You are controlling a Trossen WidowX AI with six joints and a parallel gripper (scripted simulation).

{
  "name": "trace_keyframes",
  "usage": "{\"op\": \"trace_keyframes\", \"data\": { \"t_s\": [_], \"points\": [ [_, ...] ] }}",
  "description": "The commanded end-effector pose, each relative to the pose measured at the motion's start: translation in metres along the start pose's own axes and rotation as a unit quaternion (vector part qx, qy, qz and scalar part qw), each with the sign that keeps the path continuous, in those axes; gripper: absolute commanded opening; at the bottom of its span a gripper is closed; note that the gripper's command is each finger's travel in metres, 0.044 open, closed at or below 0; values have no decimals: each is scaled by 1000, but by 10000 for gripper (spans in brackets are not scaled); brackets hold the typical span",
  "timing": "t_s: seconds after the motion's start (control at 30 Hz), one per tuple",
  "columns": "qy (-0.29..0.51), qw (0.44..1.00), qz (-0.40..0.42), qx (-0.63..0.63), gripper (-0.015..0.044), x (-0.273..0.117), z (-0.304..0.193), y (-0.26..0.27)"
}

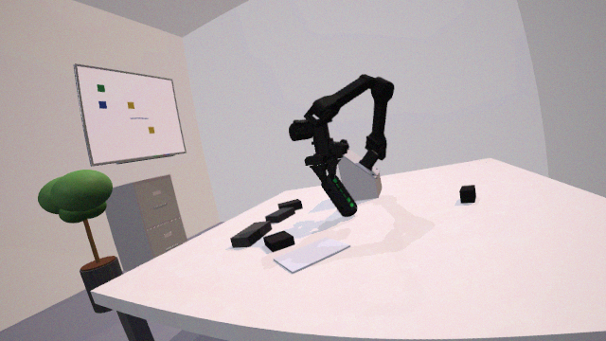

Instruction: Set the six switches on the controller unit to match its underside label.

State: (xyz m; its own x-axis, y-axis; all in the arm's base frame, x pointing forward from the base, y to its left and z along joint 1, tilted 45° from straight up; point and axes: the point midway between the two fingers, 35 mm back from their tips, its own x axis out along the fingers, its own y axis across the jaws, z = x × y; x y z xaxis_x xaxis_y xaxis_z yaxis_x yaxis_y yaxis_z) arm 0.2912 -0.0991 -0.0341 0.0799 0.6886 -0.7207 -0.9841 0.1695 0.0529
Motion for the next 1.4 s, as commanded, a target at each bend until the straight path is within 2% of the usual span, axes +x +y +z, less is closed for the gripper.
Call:
{"op": "trace_keyframes", "data": {
  "t_s": [0.0,1.37],
  "points": [
    [-6,1000,13,-1,338,10,-2,2],
    [-5,1000,13,-1,338,24,-30,3]
  ]
}}
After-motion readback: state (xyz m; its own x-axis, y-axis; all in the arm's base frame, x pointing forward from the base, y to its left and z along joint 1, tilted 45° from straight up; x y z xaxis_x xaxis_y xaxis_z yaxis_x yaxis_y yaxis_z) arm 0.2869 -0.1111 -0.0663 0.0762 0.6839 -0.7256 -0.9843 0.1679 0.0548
